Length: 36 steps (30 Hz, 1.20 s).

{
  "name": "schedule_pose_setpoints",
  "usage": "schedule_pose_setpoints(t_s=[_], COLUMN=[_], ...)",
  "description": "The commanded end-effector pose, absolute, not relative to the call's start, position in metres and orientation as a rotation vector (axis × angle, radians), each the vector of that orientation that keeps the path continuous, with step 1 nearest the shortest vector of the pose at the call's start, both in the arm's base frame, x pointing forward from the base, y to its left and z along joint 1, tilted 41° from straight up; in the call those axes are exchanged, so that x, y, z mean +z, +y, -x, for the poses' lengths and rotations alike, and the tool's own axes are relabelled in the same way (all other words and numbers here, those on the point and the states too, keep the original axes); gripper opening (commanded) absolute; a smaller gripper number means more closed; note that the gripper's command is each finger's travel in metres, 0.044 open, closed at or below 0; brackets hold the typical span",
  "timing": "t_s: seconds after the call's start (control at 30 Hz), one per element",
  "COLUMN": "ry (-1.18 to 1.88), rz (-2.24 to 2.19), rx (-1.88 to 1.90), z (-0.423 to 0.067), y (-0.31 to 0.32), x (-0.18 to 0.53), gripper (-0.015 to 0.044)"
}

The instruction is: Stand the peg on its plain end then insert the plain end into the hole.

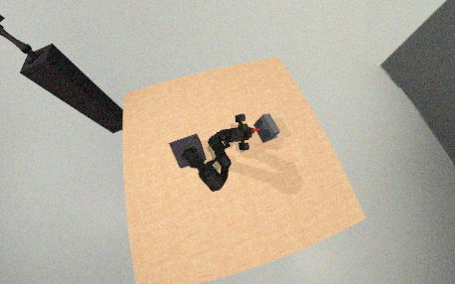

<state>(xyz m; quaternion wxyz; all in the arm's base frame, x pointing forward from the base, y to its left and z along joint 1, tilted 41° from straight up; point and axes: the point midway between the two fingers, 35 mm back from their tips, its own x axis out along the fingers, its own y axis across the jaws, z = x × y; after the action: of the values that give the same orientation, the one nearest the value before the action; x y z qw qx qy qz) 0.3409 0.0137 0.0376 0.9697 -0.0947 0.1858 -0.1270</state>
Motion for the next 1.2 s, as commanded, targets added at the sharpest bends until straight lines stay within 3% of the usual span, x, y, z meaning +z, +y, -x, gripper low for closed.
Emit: schedule_pose_setpoints(t_s=[0.0,1.17], ry=[0.364,0.364], rz=[0.193,0.19], rx=[-0.248,-0.255], z=[-0.346,-0.359], y=[0.013,0.007], x=[0.037,0.031], gripper=[0.0,0.0])
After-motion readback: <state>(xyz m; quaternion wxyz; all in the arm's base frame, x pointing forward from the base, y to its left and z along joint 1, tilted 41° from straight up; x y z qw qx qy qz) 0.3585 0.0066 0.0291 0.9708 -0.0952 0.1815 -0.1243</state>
